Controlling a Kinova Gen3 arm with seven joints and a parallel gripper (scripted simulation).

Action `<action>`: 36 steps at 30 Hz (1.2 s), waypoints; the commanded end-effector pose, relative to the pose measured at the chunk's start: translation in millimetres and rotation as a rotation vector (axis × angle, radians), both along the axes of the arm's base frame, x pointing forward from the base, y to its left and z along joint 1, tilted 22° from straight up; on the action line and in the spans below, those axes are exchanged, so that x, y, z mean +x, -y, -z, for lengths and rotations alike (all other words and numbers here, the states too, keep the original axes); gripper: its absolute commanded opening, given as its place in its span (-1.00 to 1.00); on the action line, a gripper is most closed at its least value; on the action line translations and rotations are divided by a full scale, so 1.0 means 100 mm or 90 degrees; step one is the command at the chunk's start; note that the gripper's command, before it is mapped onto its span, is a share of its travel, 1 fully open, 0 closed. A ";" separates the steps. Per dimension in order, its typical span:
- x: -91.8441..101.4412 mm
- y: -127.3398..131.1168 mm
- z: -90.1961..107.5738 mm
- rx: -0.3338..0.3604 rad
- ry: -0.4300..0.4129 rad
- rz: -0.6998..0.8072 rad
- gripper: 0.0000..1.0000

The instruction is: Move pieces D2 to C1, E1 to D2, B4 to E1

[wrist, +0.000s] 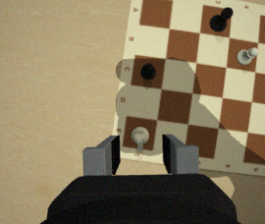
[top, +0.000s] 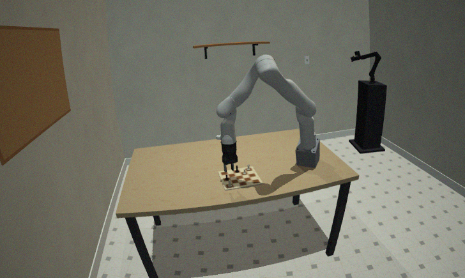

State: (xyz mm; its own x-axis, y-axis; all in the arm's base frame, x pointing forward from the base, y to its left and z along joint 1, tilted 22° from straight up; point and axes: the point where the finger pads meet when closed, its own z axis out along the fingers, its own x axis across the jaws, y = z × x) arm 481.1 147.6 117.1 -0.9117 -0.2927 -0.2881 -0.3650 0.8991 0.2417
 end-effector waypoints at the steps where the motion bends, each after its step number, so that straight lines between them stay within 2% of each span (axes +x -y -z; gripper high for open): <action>1: 0.00 0.00 -0.01 0.000 0.001 0.000 0.45; 18: 0.01 -0.01 0.03 0.000 0.001 0.001 0.45; 36: 0.05 -0.08 0.21 0.000 0.001 0.001 0.45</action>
